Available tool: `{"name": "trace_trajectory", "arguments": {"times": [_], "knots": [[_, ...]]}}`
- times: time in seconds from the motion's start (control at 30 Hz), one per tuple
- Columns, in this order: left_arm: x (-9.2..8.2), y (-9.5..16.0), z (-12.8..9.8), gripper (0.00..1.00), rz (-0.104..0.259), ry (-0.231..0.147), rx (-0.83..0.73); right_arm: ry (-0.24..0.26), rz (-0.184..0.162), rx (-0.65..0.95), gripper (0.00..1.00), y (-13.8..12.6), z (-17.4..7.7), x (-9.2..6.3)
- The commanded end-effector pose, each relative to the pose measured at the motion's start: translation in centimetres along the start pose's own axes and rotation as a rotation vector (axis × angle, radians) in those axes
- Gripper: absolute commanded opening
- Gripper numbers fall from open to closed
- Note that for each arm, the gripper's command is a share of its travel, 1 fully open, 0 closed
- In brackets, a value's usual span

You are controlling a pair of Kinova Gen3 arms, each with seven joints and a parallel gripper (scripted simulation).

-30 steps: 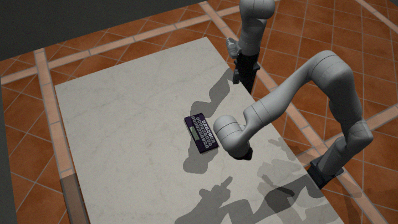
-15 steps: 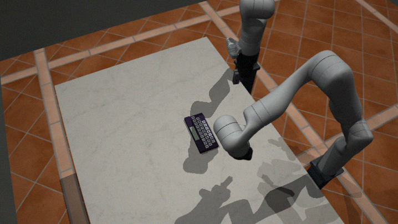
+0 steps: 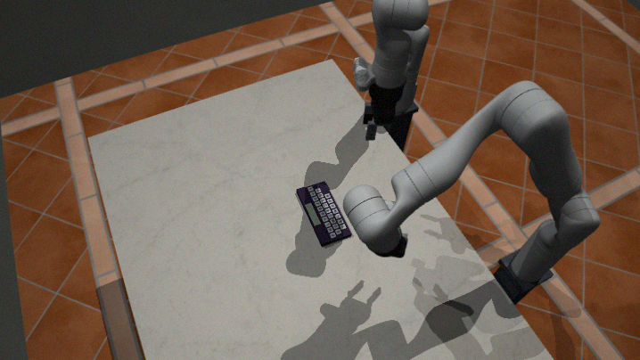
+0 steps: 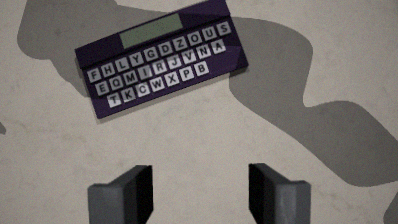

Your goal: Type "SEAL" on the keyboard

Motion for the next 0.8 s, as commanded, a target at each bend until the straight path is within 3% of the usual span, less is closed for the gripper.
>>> {"name": "trace_trajectory", "arguments": {"times": [0.0, 0.2, 0.43, 0.77], "knots": [[-0.1, 0.0, 0.0, 1.00, -0.001, -0.001, 0.000, 0.000, -0.002, 0.020, 1.00, 0.1, -0.5, 0.0], [-0.1, 0.0, 0.0, 1.00, -0.001, -0.001, 0.000, -0.003, -0.003, 0.202, 1.00, 1.5, -4.6, 0.6], [-0.1, 0.0, 0.0, 1.00, -0.001, -0.001, 0.000, -0.008, -0.005, 0.518, 1.00, 5.0, -11.4, 1.8], [-0.1, 0.0, 0.0, 1.00, -0.001, -0.001, 0.000, -0.013, -0.006, 0.766, 1.00, 8.5, -16.1, 2.7]]}}
Point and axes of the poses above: on each arm, the point where the finger pads meet when closed, its own x axis out along the fingers, its own y axis across the jaws, z = x × y, the point moved 2 cm from there along -x, back along the fingers, and after that the axes turned 10 degrees about x, right-handed, at the moved point
